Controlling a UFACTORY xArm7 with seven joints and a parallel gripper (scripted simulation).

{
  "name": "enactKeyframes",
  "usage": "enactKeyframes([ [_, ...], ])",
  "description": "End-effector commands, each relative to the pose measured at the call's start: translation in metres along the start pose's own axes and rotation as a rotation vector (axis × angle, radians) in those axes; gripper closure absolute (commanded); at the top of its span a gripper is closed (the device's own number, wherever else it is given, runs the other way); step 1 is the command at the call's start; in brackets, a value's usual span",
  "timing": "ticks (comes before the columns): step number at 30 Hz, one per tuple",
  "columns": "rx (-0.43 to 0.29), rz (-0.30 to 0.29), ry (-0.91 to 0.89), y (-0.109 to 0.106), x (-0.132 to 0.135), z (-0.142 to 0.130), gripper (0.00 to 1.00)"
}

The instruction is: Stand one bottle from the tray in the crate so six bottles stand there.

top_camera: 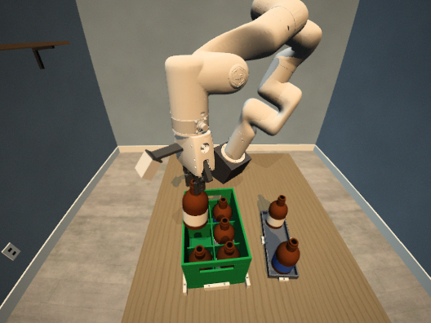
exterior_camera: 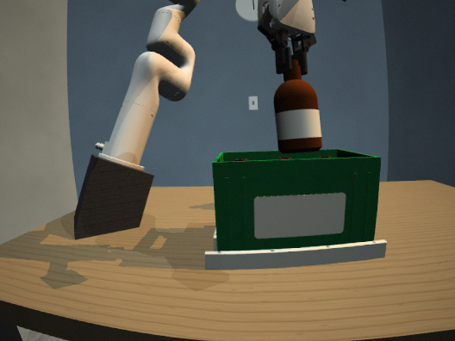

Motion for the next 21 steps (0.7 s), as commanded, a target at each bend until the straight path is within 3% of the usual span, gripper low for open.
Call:
enactKeyframes([
  [1, 0.004, 0.002, 0.0, 0.0, 0.0, 0.001, 1.0],
  [21, 0.004, 0.002, 0.0, 0.017, 0.0, 0.001, 1.0],
])
Point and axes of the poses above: the point where the finger pads meet when closed, its own y axis out along the fingers, its own x axis across the jaws, z = x × y, the point moved 4 cm from there along -y, back along the fingers, and after that the axes turned 7 degrees about y, right-handed, at the moved point
